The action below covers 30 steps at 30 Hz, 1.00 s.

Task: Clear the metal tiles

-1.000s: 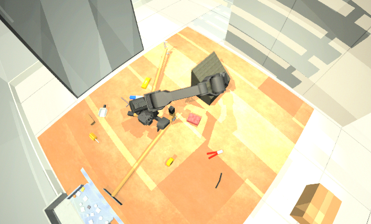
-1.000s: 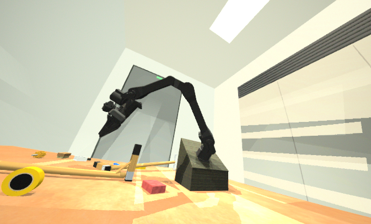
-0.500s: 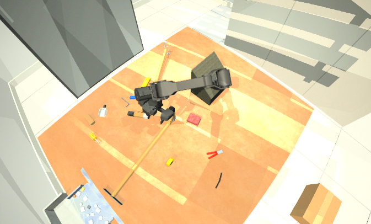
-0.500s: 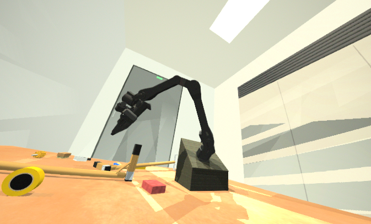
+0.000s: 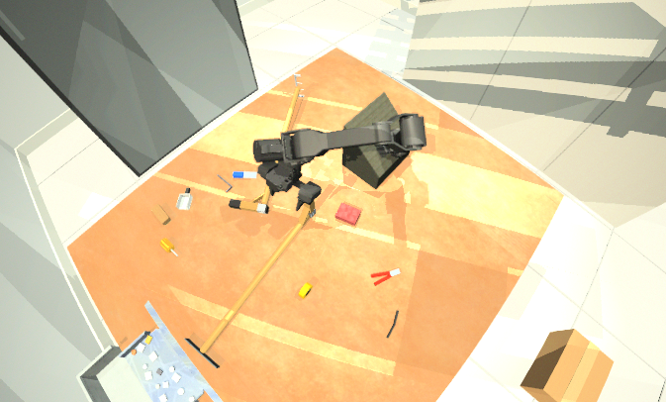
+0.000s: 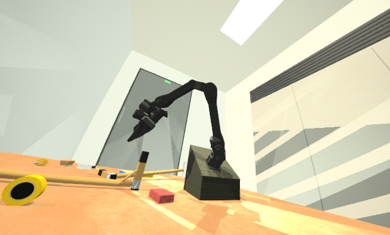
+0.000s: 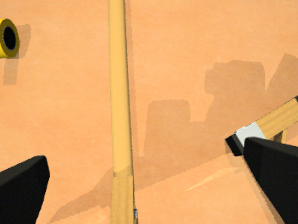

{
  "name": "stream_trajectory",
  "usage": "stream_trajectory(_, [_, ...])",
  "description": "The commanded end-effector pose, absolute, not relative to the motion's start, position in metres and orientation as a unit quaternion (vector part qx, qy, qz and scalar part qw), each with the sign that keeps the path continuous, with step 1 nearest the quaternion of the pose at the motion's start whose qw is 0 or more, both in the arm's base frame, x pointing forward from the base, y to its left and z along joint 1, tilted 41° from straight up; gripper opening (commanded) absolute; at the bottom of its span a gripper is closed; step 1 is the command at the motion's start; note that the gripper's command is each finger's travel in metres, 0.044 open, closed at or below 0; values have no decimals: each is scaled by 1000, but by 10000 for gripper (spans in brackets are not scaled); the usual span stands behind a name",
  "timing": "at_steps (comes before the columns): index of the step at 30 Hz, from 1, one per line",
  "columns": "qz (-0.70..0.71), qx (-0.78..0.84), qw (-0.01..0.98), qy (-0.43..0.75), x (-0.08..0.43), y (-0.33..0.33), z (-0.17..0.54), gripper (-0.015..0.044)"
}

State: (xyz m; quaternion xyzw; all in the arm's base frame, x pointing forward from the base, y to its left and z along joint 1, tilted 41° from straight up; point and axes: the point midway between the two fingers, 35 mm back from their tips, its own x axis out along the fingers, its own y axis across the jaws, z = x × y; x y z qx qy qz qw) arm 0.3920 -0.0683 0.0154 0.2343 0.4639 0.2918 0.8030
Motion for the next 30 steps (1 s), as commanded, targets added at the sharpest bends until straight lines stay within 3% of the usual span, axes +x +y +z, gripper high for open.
stream_trajectory(1, [290,231,812,452,384,-73,22,440])
stream_trajectory(30, [263,249,836,411,304,-81,24,440])
